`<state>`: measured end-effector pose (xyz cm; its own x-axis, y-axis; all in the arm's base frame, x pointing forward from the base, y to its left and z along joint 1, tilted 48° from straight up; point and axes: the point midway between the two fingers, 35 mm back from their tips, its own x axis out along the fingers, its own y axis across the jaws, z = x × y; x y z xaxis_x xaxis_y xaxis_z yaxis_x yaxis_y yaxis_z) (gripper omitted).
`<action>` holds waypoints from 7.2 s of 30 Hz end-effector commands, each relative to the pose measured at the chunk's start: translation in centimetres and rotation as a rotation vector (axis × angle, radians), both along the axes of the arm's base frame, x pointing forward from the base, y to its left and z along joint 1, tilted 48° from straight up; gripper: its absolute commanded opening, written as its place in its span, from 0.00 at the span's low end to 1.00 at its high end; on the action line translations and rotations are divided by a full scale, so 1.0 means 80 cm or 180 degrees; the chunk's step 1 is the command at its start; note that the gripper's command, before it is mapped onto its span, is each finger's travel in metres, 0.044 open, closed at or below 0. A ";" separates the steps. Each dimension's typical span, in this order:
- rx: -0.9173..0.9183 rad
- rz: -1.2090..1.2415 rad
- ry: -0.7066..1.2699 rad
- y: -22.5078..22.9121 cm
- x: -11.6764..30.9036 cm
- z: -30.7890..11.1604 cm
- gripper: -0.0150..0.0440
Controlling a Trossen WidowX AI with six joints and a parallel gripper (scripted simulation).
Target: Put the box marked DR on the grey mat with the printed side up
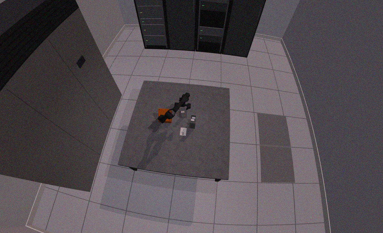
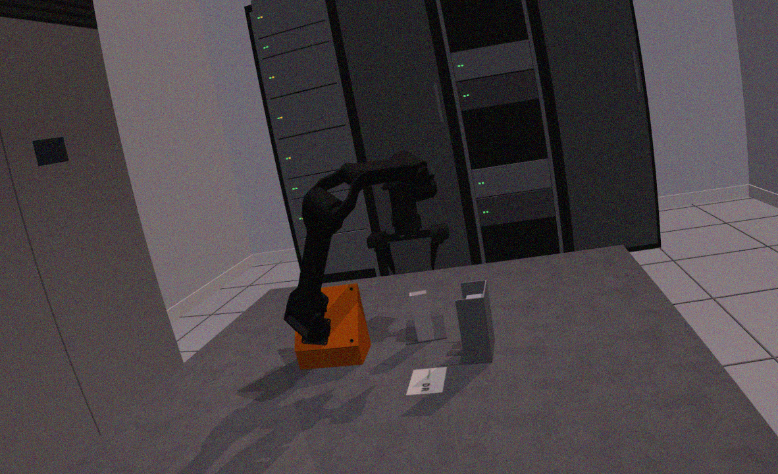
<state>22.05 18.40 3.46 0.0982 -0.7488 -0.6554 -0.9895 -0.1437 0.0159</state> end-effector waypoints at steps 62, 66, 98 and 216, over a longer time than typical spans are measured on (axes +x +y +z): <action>-0.1126 0.0284 0.0109 -0.044 0.018 -0.086 1.00; -0.1187 0.0306 0.0154 -0.052 0.019 -0.087 1.00; -0.1067 0.0391 0.0135 -0.028 0.014 -0.083 1.00; 0.0117 0.0263 0.0153 -0.042 0.007 -0.044 0.52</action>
